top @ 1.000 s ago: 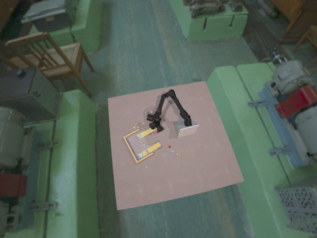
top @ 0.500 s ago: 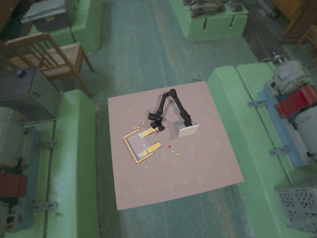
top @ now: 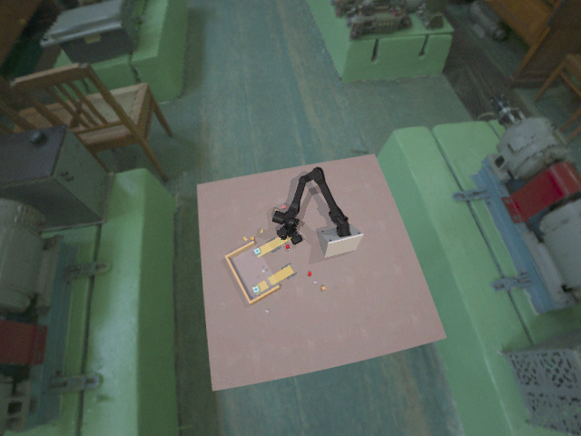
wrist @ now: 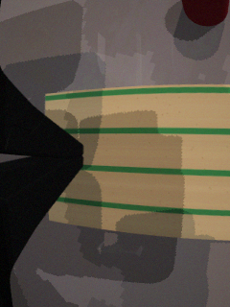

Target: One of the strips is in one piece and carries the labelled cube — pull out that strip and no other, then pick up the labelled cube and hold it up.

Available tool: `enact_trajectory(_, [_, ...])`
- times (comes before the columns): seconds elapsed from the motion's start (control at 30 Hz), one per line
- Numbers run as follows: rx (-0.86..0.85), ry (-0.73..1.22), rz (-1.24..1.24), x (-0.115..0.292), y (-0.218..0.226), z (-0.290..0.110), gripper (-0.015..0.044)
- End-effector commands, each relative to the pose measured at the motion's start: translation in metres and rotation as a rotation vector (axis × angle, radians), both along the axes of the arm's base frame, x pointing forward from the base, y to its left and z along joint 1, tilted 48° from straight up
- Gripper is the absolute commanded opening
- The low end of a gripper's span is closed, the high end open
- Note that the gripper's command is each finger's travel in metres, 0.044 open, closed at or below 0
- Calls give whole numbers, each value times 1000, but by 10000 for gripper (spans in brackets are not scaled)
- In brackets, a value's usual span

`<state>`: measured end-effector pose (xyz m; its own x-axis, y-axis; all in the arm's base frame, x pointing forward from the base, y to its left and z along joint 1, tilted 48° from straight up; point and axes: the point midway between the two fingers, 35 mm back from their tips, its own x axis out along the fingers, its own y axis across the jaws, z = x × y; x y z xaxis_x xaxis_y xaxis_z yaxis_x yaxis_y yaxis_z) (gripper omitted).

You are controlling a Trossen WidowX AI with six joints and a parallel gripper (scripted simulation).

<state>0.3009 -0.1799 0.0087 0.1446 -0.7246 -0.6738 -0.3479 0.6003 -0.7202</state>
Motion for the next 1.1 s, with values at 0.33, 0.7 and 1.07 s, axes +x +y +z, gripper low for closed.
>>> enact_trajectory(0.33, [-7, 23, -29, -24, -12, 0, 0])
enact_trajectory(0.7, [-8, 23, -29, -32, -15, 2, 0])
enact_trajectory(1.07, [-8, 23, -29, -41, -18, 4, 0])
